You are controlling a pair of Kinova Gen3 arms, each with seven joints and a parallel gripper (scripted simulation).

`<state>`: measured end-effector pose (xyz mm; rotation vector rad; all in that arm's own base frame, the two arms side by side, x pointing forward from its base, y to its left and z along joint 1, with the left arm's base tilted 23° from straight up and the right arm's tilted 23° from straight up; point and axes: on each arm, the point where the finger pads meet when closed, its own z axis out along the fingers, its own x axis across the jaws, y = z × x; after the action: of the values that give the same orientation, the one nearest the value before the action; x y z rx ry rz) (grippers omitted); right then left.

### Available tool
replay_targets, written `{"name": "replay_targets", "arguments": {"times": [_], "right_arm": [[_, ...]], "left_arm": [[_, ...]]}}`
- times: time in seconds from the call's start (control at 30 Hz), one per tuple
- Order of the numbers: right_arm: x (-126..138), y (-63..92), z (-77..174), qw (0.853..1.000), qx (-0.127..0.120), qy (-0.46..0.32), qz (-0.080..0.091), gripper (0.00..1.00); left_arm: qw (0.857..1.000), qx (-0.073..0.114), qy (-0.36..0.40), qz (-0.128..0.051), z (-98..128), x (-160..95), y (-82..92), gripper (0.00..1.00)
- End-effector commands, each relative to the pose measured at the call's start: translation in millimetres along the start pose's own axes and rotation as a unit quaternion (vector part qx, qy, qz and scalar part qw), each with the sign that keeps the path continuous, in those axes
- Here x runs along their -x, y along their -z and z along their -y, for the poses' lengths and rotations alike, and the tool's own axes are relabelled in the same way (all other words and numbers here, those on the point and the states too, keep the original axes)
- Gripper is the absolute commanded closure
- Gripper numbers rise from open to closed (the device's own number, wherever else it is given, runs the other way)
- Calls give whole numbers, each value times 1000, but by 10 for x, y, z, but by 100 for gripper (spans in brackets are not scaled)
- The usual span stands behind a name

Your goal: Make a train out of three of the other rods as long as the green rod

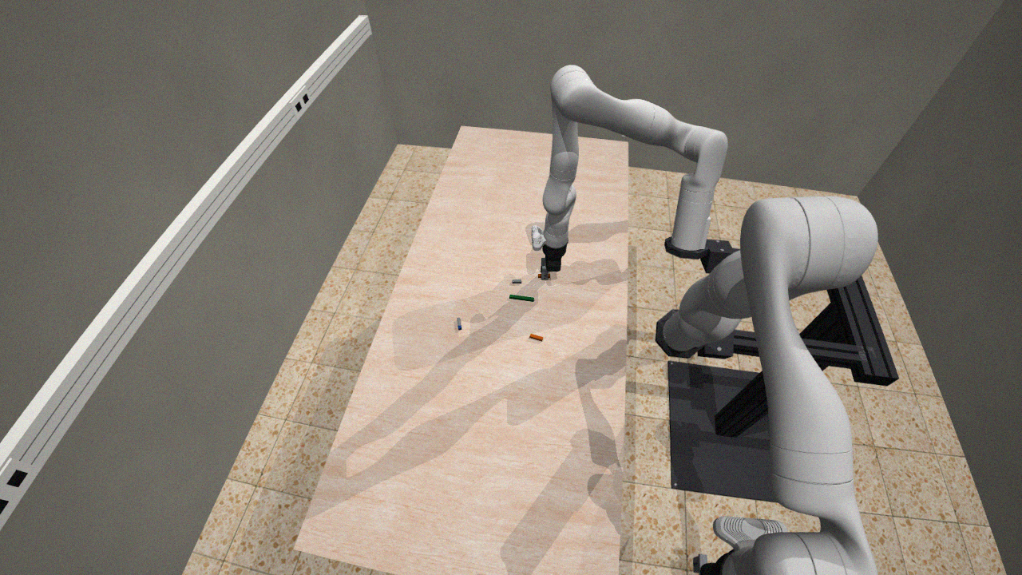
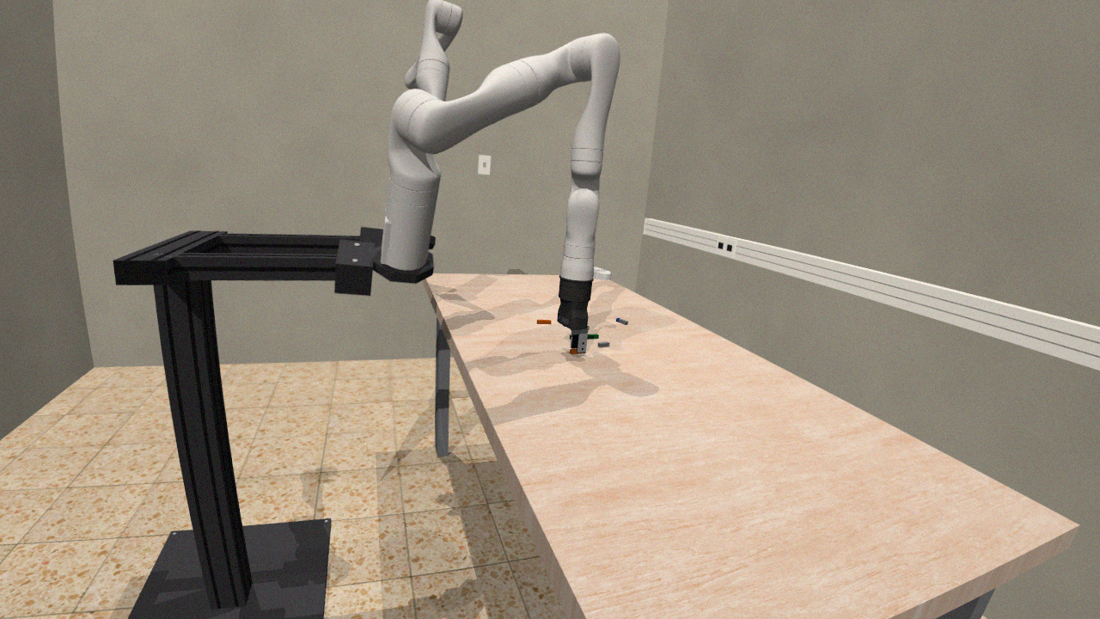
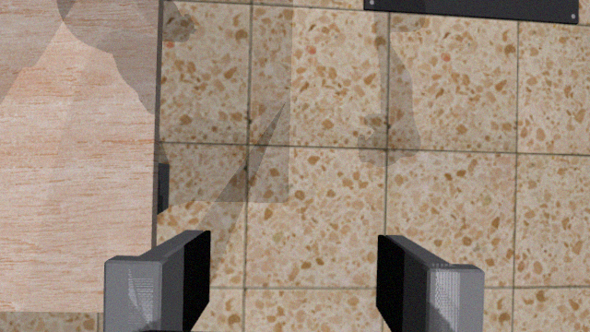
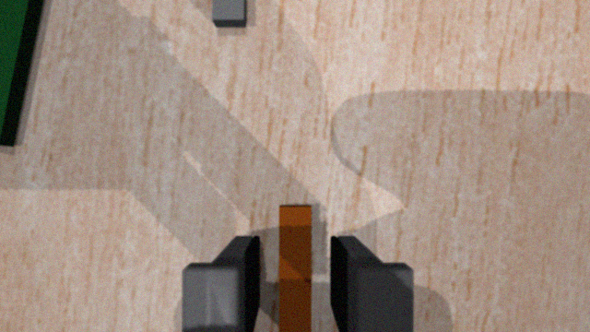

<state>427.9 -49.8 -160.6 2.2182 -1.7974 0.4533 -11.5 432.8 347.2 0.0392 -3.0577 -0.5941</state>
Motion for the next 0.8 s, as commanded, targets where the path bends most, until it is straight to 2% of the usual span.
{"name": "replay_targets", "arguments": {"times": [0.0, 0.77], "right_arm": [[2, -10, 7, 1000, -1, 0, 0, 46], [2, -46, 7, 1000, -1, 0, 0, 46]], "left_arm": [[1000, 1, 0, 0, -4, -1, 7, 0], [1000, 1, 0, 0, -4, -1, 7, 0]]}}
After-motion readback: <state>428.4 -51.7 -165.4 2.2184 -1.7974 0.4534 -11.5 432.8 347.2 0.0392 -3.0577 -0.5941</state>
